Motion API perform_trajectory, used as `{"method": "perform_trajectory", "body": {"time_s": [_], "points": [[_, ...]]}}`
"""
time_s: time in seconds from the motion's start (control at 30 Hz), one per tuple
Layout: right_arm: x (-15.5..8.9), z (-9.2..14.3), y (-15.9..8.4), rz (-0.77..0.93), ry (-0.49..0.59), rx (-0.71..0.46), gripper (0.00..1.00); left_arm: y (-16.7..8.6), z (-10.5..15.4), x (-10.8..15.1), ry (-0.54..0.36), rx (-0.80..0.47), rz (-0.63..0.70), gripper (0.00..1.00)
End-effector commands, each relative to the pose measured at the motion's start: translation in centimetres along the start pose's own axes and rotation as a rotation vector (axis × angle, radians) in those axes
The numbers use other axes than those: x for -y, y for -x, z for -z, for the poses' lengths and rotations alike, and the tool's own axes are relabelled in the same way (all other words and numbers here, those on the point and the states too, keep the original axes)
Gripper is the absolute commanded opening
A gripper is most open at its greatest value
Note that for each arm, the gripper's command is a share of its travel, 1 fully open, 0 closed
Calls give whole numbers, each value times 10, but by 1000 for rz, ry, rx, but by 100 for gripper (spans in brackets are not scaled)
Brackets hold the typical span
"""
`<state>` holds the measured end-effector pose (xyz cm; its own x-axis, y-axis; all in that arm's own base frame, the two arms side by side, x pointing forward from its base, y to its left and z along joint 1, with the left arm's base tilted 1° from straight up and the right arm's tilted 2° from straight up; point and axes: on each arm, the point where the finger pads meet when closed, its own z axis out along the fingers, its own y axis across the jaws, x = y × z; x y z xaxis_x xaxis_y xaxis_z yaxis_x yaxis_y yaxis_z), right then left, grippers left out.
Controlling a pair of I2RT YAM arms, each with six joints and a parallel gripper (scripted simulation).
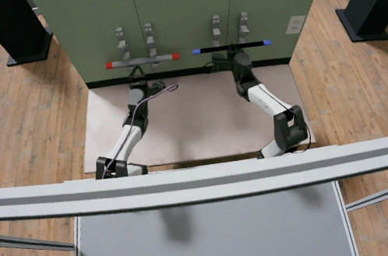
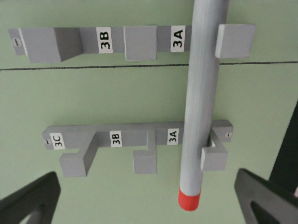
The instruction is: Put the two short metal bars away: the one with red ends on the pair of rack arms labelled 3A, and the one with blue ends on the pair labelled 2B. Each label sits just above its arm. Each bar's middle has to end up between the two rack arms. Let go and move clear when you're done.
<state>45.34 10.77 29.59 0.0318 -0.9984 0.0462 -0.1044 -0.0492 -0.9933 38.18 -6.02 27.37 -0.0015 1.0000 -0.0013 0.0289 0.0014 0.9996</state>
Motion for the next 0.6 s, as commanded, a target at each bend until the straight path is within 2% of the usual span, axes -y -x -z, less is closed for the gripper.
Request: {"method": "perform_trajectory", "body": {"time_s": [0.0, 0.57], "points": [[51, -9, 0, -36, -131, 7, 0, 0, 2, -16, 30, -3, 12, 100], [62, -20, -1, -36, -131, 7, 0, 0, 2, -16, 30, -3, 12, 100]]}}
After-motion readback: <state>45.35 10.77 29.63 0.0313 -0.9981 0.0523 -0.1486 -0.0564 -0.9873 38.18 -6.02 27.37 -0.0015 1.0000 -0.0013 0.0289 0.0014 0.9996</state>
